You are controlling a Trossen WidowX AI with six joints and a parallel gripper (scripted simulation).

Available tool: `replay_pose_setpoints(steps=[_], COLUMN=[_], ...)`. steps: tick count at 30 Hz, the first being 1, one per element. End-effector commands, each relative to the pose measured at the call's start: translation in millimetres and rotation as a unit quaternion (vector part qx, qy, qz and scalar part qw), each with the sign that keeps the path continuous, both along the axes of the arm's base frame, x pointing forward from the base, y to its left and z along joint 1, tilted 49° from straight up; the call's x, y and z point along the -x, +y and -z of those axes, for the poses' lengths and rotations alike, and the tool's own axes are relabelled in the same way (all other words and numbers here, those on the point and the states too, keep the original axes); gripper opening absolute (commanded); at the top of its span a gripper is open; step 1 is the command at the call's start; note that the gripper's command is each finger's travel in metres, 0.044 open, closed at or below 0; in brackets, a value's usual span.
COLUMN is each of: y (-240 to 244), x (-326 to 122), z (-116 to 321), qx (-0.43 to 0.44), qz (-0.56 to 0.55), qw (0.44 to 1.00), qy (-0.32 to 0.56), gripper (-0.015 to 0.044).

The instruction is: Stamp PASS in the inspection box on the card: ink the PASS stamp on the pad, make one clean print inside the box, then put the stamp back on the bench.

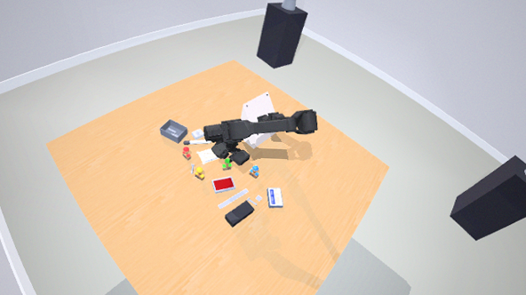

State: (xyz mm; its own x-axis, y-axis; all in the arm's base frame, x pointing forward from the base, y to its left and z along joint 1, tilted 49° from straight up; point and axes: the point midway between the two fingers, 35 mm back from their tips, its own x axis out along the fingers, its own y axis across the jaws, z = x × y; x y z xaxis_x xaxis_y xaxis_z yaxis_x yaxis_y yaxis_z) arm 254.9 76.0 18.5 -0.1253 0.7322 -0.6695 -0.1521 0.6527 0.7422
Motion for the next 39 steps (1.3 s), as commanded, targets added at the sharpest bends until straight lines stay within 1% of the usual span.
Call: replay_pose_setpoints(steps=[1, 31, 33, 39], y=[7.0, 37.7, 35.5, 35.5], x=[1.9, 10.6, 9.2, 9.2], z=[5.5, 30.9, 29.8, 29.8], qx=[-0.002, -0.006, -0.003, -0.003], qz=[0.001, 0.0, -0.001, -0.001], qw=[1.0, 1.0, 1.0, 1.0], qy=[0.002, 0.003, 0.001, 0.001], gripper=[0.0214, 0.0214, 0.0162, 0.0122])
